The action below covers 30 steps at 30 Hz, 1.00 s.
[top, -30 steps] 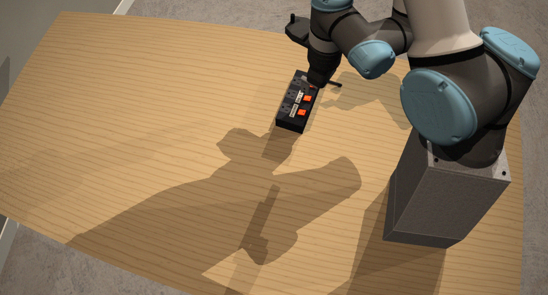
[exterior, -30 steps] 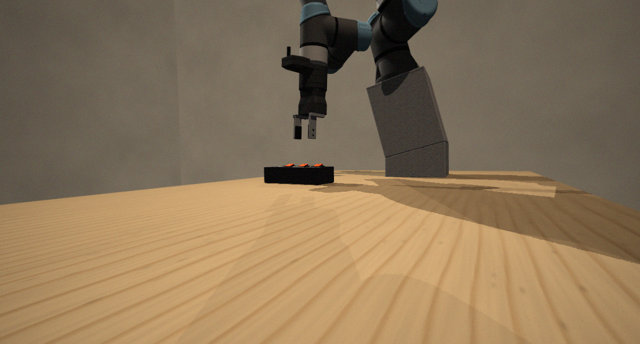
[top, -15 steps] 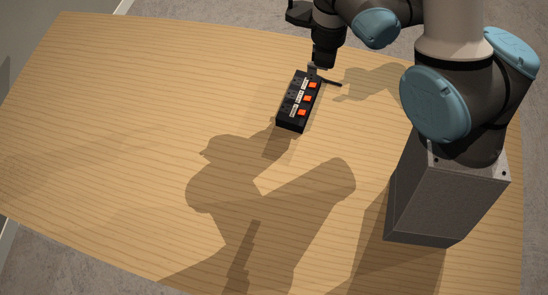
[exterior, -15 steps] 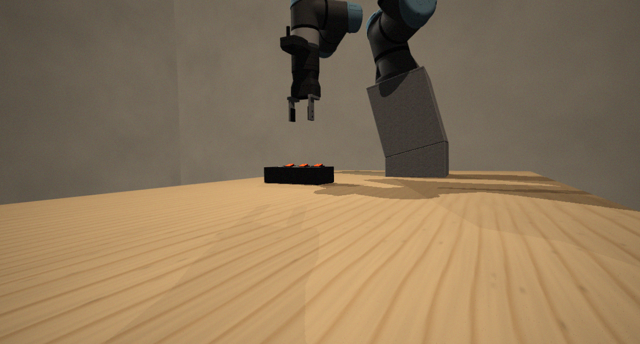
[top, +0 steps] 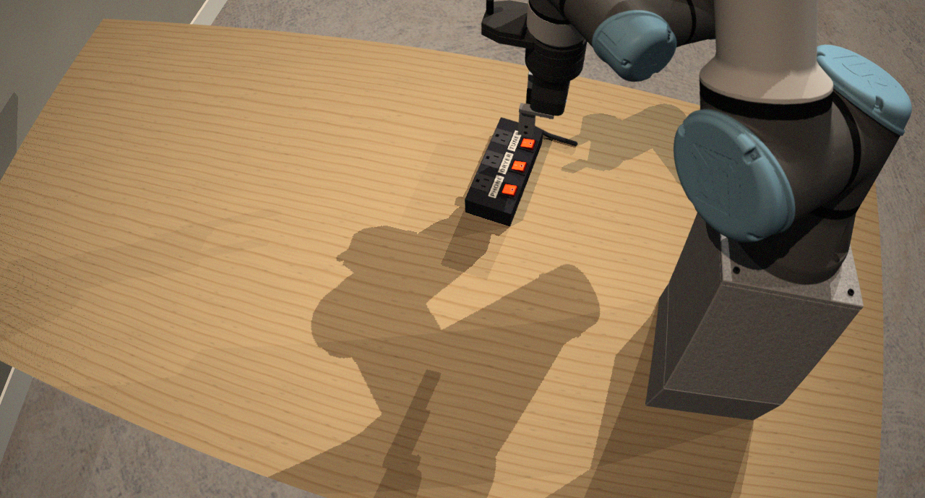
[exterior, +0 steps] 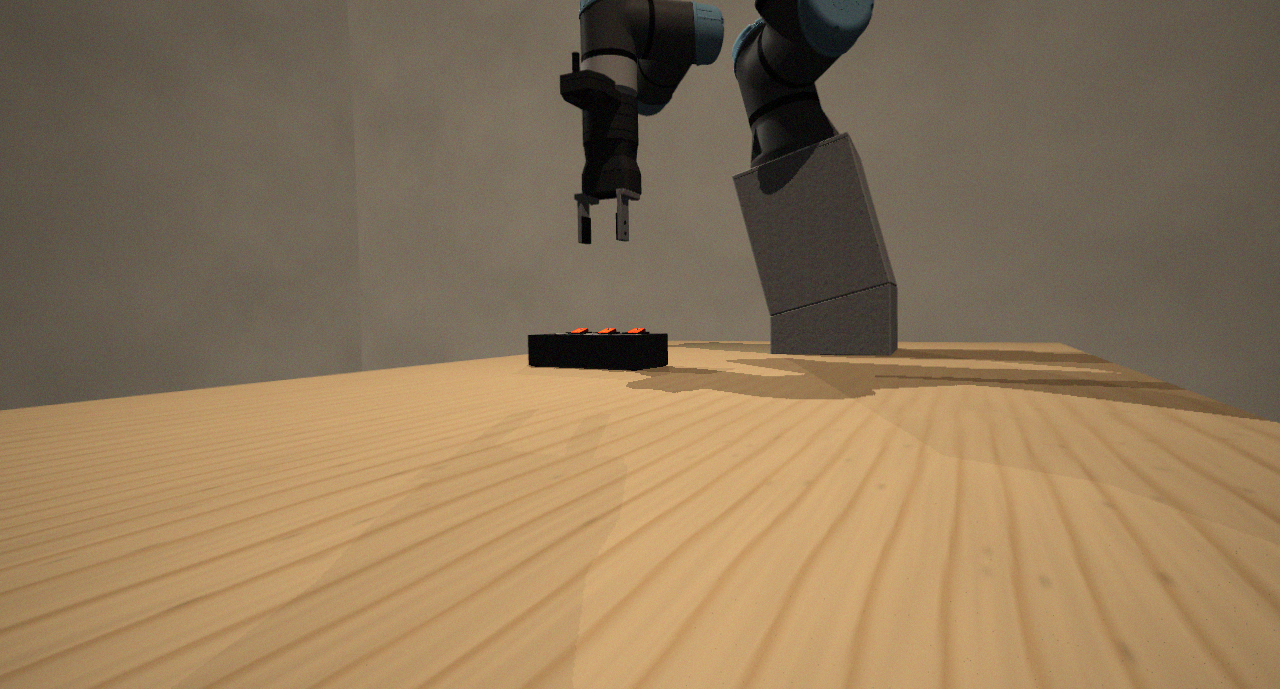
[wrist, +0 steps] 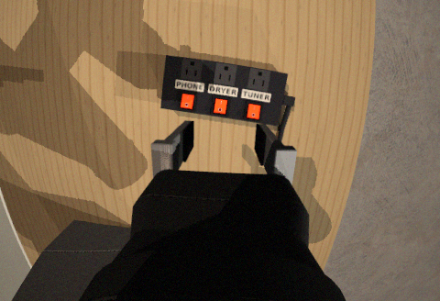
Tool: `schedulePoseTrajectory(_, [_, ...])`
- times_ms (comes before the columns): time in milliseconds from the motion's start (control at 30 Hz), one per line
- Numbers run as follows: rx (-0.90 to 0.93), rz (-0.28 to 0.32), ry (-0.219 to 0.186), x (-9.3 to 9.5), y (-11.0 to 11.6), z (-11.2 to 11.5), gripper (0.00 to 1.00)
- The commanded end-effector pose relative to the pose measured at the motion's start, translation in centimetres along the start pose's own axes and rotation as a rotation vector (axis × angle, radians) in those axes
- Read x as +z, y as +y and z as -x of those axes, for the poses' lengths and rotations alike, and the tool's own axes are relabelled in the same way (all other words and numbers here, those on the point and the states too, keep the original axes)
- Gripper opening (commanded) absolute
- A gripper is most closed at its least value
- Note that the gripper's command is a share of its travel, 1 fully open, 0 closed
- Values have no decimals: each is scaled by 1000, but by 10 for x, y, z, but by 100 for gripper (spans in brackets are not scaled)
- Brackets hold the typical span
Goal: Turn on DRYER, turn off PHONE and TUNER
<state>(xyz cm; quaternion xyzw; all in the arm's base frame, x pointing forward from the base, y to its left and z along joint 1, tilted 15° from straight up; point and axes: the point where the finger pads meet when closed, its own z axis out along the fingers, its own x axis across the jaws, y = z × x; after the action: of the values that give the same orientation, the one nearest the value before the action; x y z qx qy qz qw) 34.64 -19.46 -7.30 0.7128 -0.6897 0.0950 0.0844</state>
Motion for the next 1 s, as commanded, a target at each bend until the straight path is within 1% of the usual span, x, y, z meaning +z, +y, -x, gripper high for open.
schedulePoseTrajectory(0, [1,-1,1,0,0,0,100])
schedulePoseTrajectory(233, [36,-1,1,1,-1,0,100])
schedulePoseTrajectory(500, [157,-1,0,6,-4,2,100])
schedulePoseTrajectory(567, [157,-1,0,6,-4,2,100])
schedulePoseTrajectory(767, [311,0,0,11,-8,4,100])
schedulePoseTrajectory(967, [511,0,0,19,-11,8,100])
